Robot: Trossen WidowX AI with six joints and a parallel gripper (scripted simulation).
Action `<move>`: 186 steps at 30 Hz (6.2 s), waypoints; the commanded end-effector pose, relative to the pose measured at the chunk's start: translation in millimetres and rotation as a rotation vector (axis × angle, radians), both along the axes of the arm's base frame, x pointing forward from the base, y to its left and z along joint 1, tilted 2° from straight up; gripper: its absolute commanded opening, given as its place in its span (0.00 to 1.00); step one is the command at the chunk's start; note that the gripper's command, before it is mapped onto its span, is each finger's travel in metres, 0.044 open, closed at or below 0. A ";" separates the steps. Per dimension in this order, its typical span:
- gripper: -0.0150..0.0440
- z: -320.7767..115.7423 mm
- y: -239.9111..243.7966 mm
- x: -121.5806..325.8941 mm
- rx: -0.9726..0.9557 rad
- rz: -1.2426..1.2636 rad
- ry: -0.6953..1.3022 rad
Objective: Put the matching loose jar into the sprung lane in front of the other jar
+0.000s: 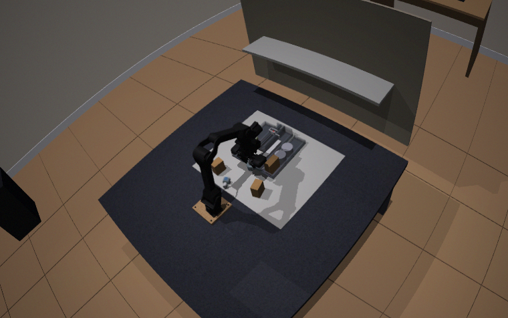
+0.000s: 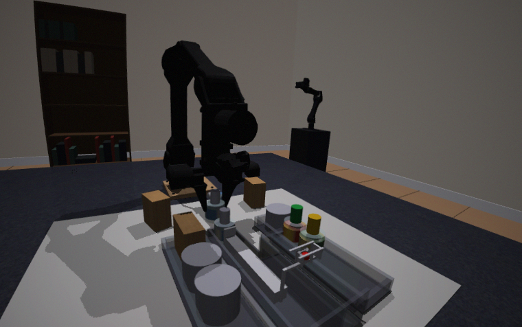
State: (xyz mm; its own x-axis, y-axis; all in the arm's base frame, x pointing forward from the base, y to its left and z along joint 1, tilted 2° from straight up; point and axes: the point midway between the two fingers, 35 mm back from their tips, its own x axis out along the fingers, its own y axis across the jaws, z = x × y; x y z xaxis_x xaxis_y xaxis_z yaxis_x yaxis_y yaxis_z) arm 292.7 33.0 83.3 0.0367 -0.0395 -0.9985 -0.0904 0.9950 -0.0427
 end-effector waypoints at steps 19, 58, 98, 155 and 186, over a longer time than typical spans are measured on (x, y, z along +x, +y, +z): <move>0.25 -1.5 1.7 8.9 0.006 0.004 -0.002; 0.25 -0.3 3.9 28.2 0.006 0.004 -0.004; 0.25 2.9 6.2 47.7 0.006 0.004 -0.006; 0.25 2.9 7.3 57.4 0.006 0.004 -0.007; 0.25 -2.7 7.1 57.8 0.006 0.004 -0.007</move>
State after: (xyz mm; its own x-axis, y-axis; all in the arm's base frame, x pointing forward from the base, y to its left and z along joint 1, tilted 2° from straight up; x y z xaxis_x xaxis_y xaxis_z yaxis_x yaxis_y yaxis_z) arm 345.9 38.9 81.1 0.0237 -0.0405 -0.9989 -0.0910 0.9949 -0.0425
